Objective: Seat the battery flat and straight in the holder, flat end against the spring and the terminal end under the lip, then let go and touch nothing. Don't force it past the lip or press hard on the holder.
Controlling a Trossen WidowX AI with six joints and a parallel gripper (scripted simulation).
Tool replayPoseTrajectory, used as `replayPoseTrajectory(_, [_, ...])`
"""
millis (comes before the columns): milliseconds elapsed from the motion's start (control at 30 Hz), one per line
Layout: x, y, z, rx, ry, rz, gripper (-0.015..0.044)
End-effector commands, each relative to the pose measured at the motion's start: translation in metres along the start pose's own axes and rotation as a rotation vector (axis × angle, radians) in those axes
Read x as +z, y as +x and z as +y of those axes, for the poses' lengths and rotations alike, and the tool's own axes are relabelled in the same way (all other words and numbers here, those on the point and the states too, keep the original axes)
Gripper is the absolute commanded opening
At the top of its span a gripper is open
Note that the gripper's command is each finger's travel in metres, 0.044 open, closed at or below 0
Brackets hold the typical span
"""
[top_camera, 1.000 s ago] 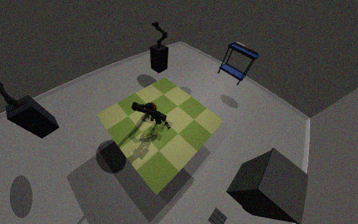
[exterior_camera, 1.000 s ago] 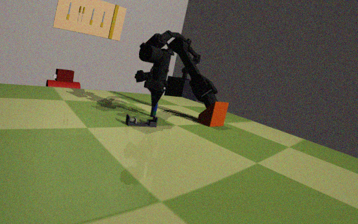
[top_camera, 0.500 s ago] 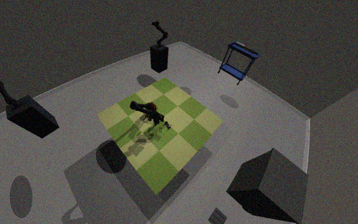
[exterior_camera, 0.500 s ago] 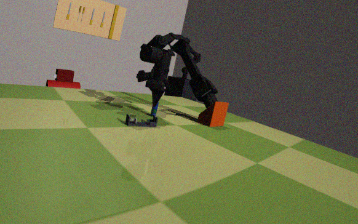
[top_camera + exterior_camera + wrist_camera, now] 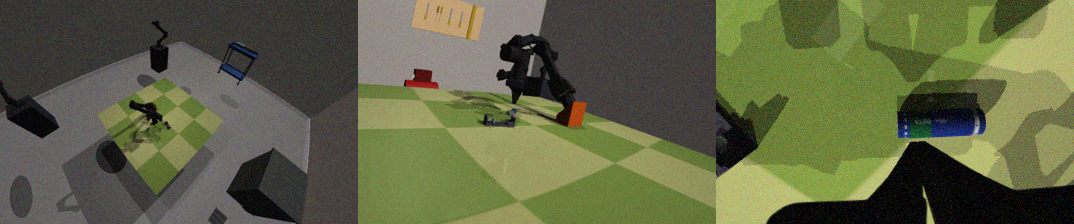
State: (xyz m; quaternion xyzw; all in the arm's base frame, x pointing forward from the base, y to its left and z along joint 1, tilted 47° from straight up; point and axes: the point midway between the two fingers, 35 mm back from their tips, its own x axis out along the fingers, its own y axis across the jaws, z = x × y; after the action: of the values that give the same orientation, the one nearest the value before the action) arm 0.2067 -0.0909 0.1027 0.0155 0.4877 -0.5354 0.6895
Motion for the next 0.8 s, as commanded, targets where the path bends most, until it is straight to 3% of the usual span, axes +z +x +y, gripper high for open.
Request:
replayPoseTrajectory(0, [0.001, -0.018, 0.003, 0.01, 0.002, 0.002, 0.0])
replayPoseTrajectory(267, [-0.001, -0.072, -0.003, 0.002, -0.001, -0.001, 0.0])
replayPoseTrajectory(633, [0.0, -0.073, -0.003, 0.008, -0.001, -0.008, 0.0])
replayPoseTrajectory(767, [0.001, -0.064, -0.005, 0.009, -0.205, -0.006, 0.0105])
